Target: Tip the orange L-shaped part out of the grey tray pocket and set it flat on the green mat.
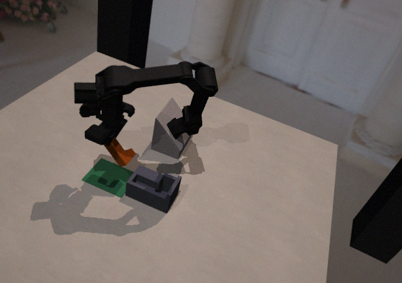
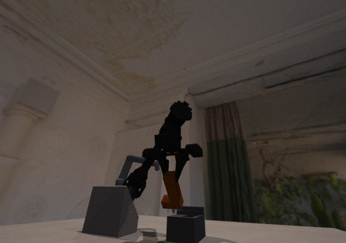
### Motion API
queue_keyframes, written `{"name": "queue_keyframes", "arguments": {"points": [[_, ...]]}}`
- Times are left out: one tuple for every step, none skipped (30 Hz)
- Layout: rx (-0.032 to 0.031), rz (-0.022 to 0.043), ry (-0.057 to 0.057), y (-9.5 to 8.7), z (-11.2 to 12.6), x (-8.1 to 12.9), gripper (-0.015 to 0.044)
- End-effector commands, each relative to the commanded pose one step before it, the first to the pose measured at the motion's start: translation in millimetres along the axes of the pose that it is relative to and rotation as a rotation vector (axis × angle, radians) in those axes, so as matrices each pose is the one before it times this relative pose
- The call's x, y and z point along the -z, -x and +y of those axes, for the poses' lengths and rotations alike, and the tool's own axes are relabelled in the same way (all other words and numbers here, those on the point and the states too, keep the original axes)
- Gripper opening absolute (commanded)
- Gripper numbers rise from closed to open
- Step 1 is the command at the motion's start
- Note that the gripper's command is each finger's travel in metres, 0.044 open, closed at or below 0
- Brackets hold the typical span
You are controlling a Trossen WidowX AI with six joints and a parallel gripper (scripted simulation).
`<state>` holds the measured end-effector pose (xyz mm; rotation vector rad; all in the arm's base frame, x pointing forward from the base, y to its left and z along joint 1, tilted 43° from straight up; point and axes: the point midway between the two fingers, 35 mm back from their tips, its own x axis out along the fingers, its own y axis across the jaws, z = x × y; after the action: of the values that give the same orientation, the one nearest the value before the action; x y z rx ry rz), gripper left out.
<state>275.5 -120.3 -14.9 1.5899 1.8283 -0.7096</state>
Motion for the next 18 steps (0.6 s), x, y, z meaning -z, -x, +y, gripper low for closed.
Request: {"name": "queue_keyframes", "arguments": {"points": [[0.00432, -0.00244, 0.006, -0.85, -1.32, -12.99, 0.0], [0.0, -0.00003, 0.0, -0.01, -0.1, -0.7, 0.0], [0.0, 0.0, 0.0, 0.0, 0.0, 0.0, 0.0], [0.0, 0.0, 0.0, -0.26, 0.01, 0.0, 0.0], [-0.00001, 0.00001, 0.0, -0.5, 0.02, -0.01, 0.0], [-0.00001, 0.00001, 0.0, -0.75, 0.02, -0.01, 0.0], [-0.00002, 0.00001, 0.0, -1.03, 0.03, -0.01, 0.0], [-0.00002, 0.00002, 0.0, -1.22, 0.03, -0.01, 0.0], [-0.00003, 0.00002, 0.0, -1.45, 0.03, -0.01, 0.0], [-0.00003, 0.00003, 0.0, -1.5, 0.03, -0.01, 0.0], [-0.00003, 0.00003, 0.0, -1.59, 0.02, -0.01, 0.0], [-0.00003, 0.00003, 0.0, -1.55, 0.02, 0.0, 0.0], [-0.00003, 0.00004, 0.0, -1.66, 0.02, 0.0, 0.0], [-0.00003, 0.00004, 0.0, -1.65, 0.02, 0.0, 0.0], [-0.00003, 0.00004, 0.0, -1.63, 0.01, 0.0, 0.0], [-0.00003, 0.00004, 0.0, -1.63, 0.01, 0.01, 0.0], [-0.00003, 0.00004, 0.0, -1.64, 0.01, 0.01, 0.0], [-0.00003, 0.00004, 0.0, -1.64, 0.01, 0.01, 0.0]]}}
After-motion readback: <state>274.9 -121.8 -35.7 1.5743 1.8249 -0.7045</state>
